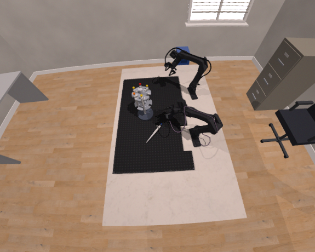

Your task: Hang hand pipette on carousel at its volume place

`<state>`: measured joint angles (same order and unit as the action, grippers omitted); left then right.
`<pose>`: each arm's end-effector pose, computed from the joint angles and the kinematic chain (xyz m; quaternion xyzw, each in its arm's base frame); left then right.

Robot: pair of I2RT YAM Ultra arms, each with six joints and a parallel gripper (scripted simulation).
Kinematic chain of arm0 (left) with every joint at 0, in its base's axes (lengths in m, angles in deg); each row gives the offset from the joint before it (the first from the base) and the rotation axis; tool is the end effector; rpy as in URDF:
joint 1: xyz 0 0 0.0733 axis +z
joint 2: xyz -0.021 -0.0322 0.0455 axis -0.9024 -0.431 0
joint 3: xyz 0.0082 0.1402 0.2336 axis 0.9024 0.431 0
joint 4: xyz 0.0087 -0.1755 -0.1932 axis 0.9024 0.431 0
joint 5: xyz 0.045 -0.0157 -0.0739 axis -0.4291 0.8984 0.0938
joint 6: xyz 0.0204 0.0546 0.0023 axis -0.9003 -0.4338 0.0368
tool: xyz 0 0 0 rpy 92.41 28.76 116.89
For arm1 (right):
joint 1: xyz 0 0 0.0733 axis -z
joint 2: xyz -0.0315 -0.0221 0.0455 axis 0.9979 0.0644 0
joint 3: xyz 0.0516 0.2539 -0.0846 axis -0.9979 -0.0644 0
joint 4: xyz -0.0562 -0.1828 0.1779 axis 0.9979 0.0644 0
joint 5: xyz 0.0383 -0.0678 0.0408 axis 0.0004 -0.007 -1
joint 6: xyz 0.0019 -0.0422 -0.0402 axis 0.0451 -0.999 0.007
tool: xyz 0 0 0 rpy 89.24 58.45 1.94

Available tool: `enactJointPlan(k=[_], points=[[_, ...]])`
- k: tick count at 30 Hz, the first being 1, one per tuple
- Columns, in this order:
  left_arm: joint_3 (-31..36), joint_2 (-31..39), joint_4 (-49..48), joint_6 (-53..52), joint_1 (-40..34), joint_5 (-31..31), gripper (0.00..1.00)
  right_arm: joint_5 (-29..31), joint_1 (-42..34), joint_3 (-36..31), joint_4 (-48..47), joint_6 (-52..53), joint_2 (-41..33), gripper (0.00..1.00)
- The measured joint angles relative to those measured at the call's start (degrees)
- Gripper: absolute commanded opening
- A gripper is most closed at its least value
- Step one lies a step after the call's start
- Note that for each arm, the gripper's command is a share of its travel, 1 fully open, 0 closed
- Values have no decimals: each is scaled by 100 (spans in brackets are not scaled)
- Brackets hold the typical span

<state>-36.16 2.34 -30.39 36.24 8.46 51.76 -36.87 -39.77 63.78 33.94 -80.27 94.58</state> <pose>0.1489 -0.1746 0.2502 -0.2632 0.7816 -0.3278 0.4608 0.1873 -0.1606 0.3418 -0.0859 0.9265 0.0456 0.3636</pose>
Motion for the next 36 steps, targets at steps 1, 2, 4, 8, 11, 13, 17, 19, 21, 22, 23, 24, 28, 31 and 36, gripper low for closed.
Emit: enactJointPlan(k=[1, 2, 4, 8, 11, 13, 17, 19, 21, 22, 23, 24, 28, 31, 36], points=[[0, -153, -131, 151, -136, -162, 49, 0, 0, 0, 0, 0, 0, 100], [2, -284, -232, 275, -232, -310, 49, 0, 0, 0, 0, 0, 0, 100], [2, -457, -378, 463, -319, -568, 49, 0, 0, 0, 0, 0, 0, 100], [-22, -527, -551, 667, -334, -916, 49, 0, 0, 0, 0, 0, 0, 100], [-83, -553, -686, 761, -352, -1102, 49, 0, 0, 0, 0, 0, 0, 100], [-142, -743, -909, 931, -509, -1309, 49, 0, 0, 0, 0, 0, 0, 100], [-291, -1534, -1484, 1440, -992, -1762, 49, 0, 0, 0, 0, 0, 0, 100], [-409, -2000, -1777, 1727, -1202, -2017, 49, 0, 0, 0, 0, 0, 0, 100], [-562, -2411, -2015, 1941, -1360, -2238, 49, 0, 0, 0, 0, 0, 0, 100], [-614, -2544, -2107, 2017, -1403, -2315, 49, 0, 0, 0, 0, 0, 0, 100], [-636, -2612, -2177, 2076, -1425, -2378, 49, 0, 0, 0, 0, 0, 0, 100], [-647, -2643, -2247, 2118, -1425, -2452, 49, 0, 0, 0, 0, 0, 0, 100], [-717, -2667, -2524, 2177, -1397, -2721, 49, 0, 0, 0, 0, 0, 0, 100], [-957, -3047, -2911, 2356, -1539, -2990, 49, 0, 0, 0, 0, 0, 0, 100], [-1565, -4186, -3670, 2704, -1886, -3460, 49, 0, 0, 0, 0, 0, 0, 100]])
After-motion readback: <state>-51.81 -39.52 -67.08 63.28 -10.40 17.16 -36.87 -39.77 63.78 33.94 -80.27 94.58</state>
